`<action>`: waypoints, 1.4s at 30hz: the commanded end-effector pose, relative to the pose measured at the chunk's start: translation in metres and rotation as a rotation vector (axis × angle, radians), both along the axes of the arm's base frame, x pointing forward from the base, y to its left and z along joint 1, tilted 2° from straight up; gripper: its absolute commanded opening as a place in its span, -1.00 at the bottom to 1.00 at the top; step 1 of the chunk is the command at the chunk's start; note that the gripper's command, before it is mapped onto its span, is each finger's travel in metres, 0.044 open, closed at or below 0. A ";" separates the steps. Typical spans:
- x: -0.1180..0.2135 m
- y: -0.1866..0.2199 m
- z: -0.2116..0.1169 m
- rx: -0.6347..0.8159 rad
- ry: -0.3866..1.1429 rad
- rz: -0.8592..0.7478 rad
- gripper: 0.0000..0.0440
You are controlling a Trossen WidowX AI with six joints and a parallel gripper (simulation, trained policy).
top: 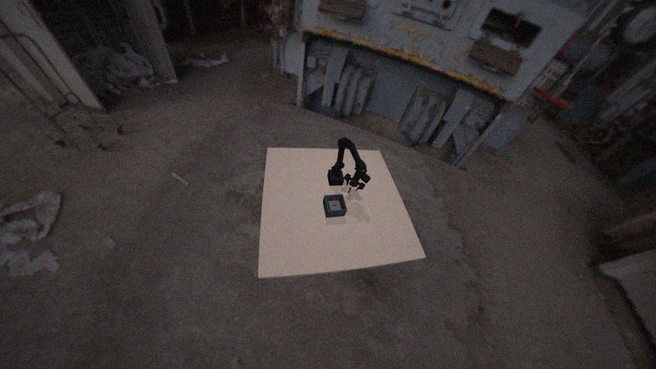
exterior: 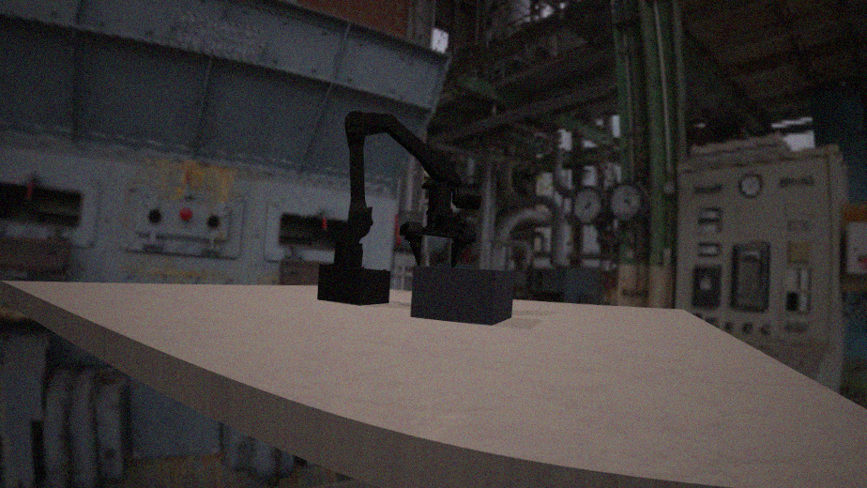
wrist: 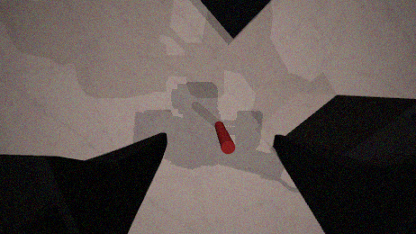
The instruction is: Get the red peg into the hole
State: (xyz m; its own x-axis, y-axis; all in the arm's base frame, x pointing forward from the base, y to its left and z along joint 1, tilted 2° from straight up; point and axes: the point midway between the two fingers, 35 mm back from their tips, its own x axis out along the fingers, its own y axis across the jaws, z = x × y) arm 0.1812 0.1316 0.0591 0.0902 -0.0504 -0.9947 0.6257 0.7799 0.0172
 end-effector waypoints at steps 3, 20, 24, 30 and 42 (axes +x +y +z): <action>-0.005 -0.002 -0.022 -0.004 0.031 -0.085 1.00; -0.015 0.000 -0.077 0.041 0.043 -0.245 0.39; -0.017 0.000 -0.080 0.051 0.070 -0.267 -0.08; -0.016 0.002 -0.079 0.078 0.108 -0.276 -0.79; 0.003 -0.006 -0.051 0.050 0.020 -0.207 -1.00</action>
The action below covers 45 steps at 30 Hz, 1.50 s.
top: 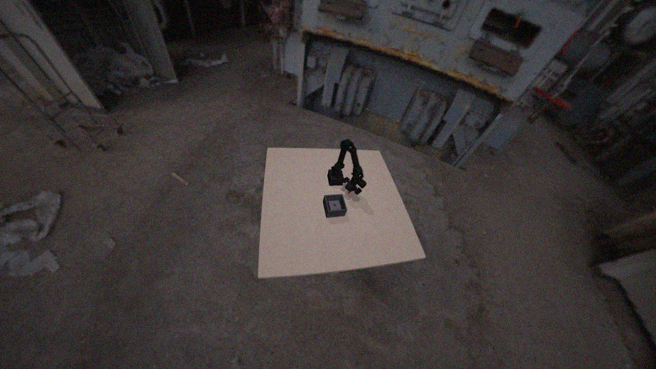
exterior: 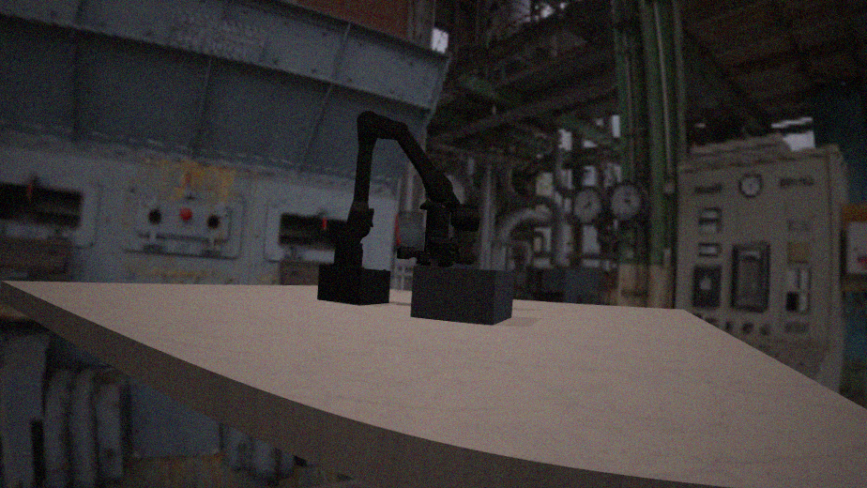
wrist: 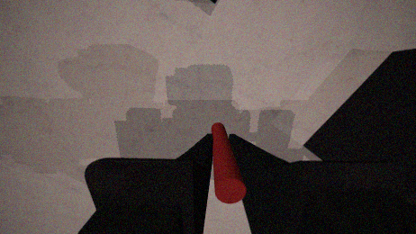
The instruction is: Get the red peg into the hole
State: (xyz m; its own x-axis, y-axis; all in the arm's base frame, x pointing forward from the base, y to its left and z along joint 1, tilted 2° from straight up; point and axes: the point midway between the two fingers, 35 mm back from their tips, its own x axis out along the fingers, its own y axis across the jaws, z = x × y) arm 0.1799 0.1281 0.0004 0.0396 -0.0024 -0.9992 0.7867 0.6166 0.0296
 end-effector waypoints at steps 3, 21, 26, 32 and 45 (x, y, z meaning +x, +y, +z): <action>0.011 -0.005 0.017 -0.028 -0.050 0.042 -1.00; 0.065 -0.029 0.087 -0.102 -0.194 0.094 -1.00; 0.082 -0.043 0.101 -0.119 -0.215 0.077 -1.00; 0.097 -0.065 0.107 -0.130 -0.219 0.036 -1.00; 0.126 -0.109 0.106 -0.137 -0.218 -0.056 -1.00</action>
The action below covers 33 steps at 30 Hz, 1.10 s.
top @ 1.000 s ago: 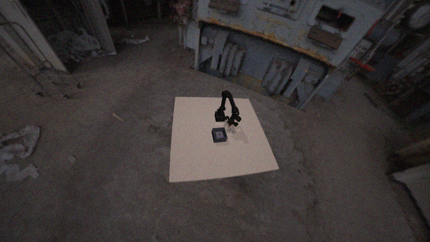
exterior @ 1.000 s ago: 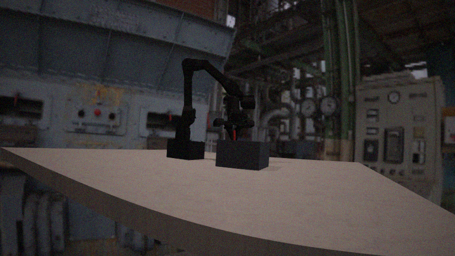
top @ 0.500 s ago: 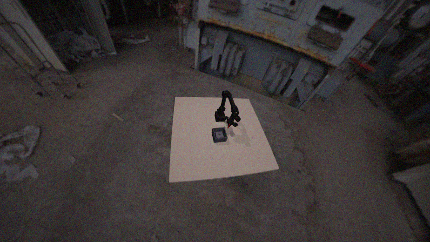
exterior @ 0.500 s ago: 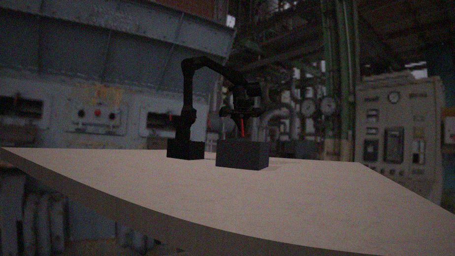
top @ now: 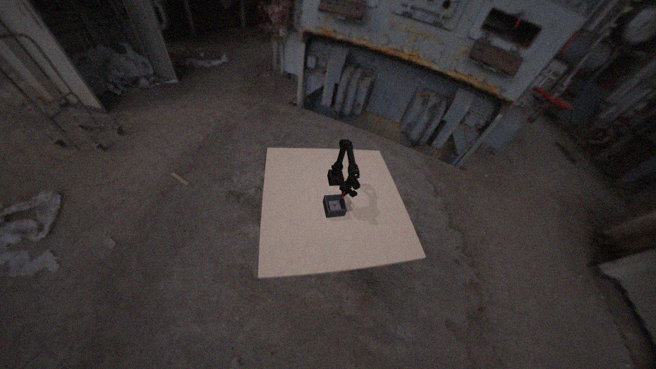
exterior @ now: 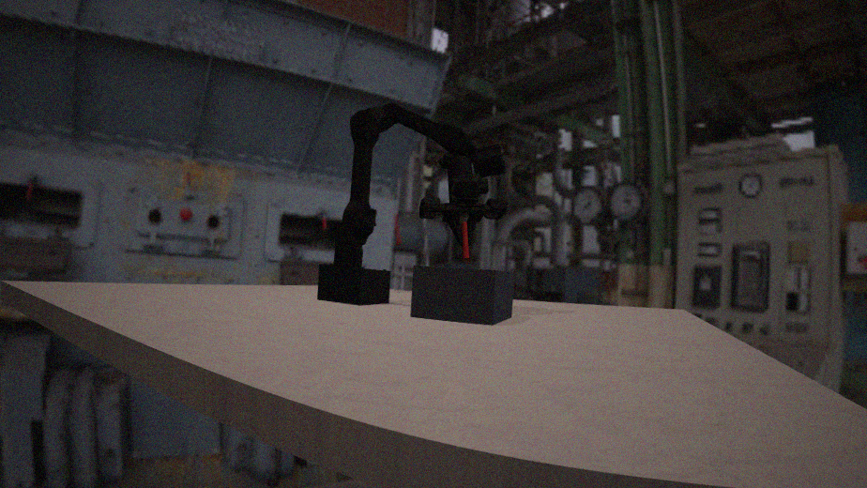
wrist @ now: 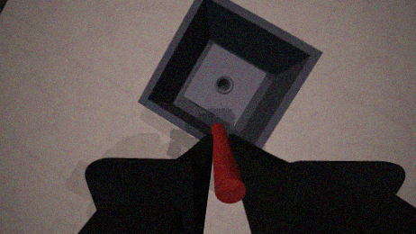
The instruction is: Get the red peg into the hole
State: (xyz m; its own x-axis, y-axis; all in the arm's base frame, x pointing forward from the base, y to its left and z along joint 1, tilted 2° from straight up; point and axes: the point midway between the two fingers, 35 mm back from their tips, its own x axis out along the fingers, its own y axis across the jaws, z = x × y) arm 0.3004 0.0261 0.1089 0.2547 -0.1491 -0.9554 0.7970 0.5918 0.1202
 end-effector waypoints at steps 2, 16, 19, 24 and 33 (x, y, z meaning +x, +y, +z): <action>0.009 -0.013 -0.004 0.009 0.004 -0.023 -1.00; 0.030 -0.044 -0.026 0.045 0.034 -0.083 -0.95; 0.033 -0.047 -0.035 0.052 0.048 -0.087 -0.95; 0.036 -0.051 -0.053 0.055 0.081 -0.082 -0.82; 0.047 -0.060 -0.068 0.042 0.117 -0.056 -0.11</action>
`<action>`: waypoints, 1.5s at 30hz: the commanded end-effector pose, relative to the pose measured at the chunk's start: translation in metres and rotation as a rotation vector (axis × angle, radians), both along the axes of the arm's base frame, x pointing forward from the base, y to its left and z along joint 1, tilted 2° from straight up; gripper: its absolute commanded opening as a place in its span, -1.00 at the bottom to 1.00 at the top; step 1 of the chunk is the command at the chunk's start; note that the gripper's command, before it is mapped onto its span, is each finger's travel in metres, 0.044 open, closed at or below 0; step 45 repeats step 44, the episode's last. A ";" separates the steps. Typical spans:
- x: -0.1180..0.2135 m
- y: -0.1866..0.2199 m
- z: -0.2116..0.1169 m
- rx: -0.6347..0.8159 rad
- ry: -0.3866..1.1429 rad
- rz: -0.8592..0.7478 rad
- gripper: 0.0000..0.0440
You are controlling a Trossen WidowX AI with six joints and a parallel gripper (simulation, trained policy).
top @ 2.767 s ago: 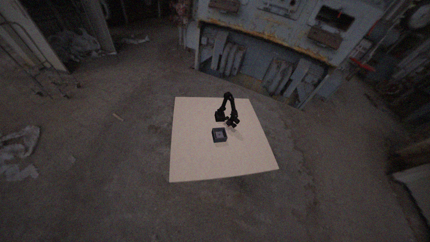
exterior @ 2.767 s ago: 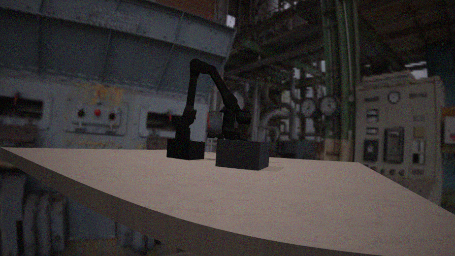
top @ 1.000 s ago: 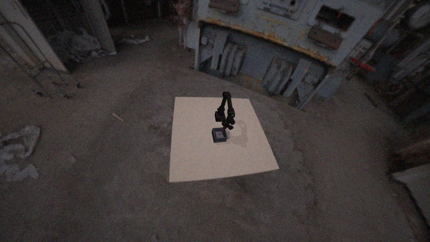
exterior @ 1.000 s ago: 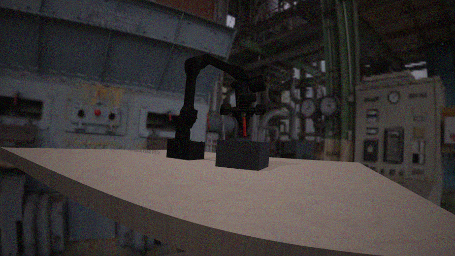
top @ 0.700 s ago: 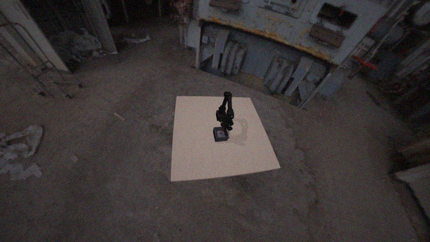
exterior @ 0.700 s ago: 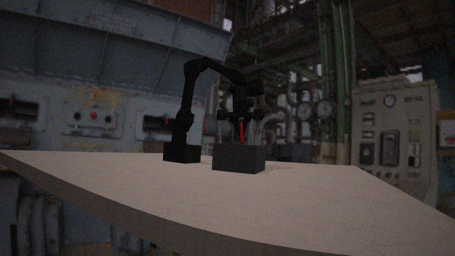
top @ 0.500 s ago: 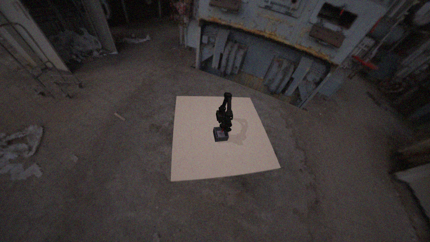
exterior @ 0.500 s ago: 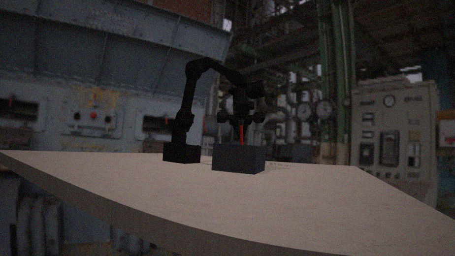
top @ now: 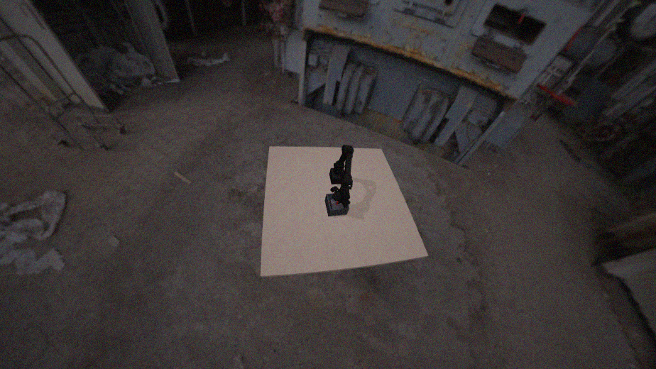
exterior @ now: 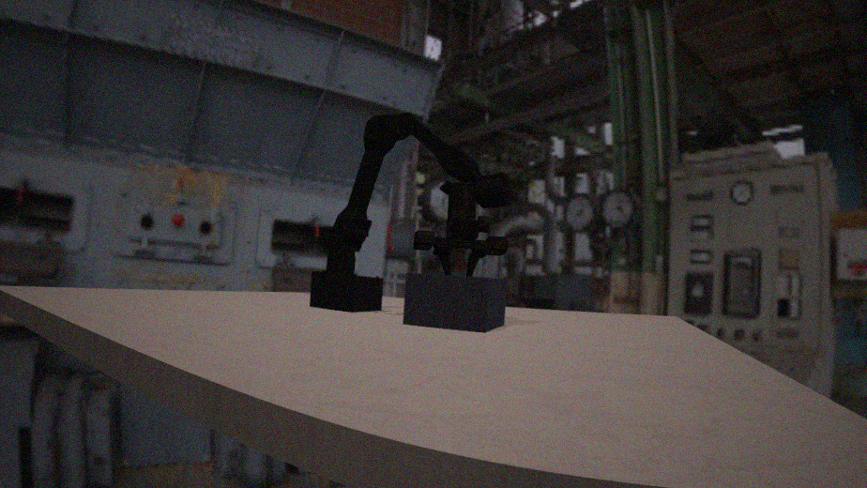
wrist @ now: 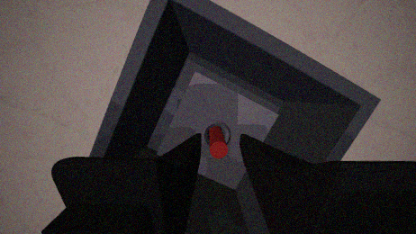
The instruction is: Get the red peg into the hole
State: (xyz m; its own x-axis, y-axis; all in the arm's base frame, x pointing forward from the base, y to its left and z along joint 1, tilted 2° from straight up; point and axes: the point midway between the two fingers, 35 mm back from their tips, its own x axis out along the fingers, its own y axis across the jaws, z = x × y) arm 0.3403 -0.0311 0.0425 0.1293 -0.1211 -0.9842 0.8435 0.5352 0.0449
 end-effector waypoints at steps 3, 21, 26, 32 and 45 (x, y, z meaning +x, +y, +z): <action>0.016 -0.007 -0.001 -0.004 -0.011 0.016 0.20; 0.064 -0.051 0.018 -0.076 -0.117 0.002 1.00; 0.075 -0.066 0.024 -0.104 -0.160 -0.017 1.00; 0.075 -0.066 0.025 -0.104 -0.161 -0.017 1.00; 0.075 -0.066 0.025 -0.104 -0.161 -0.017 1.00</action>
